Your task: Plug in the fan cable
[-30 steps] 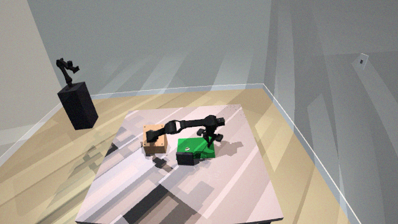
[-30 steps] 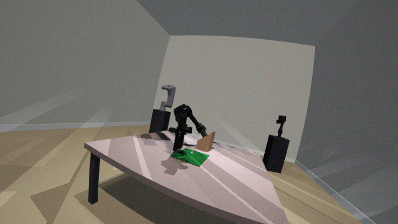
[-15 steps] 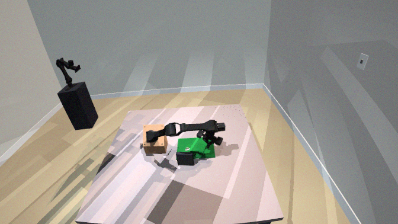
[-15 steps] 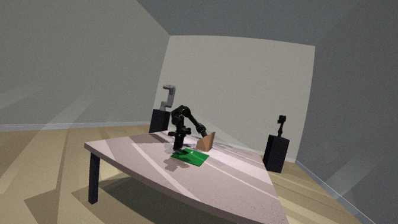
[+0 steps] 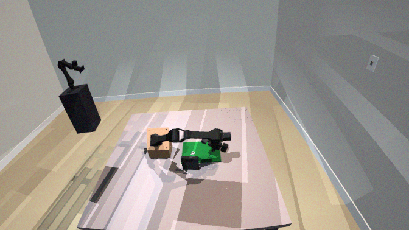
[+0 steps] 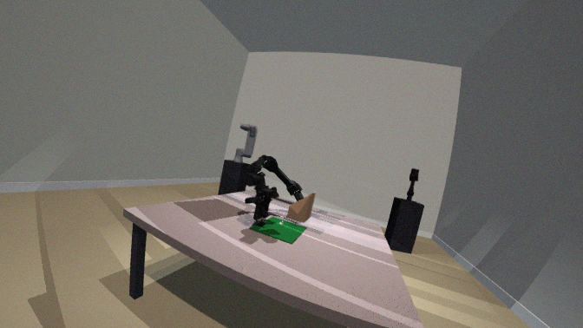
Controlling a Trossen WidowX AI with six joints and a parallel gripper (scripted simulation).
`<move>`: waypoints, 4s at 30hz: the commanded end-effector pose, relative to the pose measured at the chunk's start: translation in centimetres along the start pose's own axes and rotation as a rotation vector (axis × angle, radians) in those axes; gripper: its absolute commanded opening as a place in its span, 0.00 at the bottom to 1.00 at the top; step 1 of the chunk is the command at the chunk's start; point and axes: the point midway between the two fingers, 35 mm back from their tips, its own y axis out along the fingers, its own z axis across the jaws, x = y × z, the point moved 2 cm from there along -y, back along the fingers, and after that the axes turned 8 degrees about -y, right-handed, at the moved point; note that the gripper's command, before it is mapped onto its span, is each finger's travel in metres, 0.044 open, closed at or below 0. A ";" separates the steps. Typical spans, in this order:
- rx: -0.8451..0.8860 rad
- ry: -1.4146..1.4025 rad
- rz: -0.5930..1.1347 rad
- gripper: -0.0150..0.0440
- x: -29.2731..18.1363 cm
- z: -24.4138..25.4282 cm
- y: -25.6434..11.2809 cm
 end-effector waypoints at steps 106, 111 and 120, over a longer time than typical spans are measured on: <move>-0.286 -0.139 -0.994 0.25 -5.0 -0.3 -1.4; -0.288 -0.142 -0.994 0.25 -5.2 -0.4 -1.0; -0.288 -0.143 -0.993 0.25 -5.8 -0.5 -0.5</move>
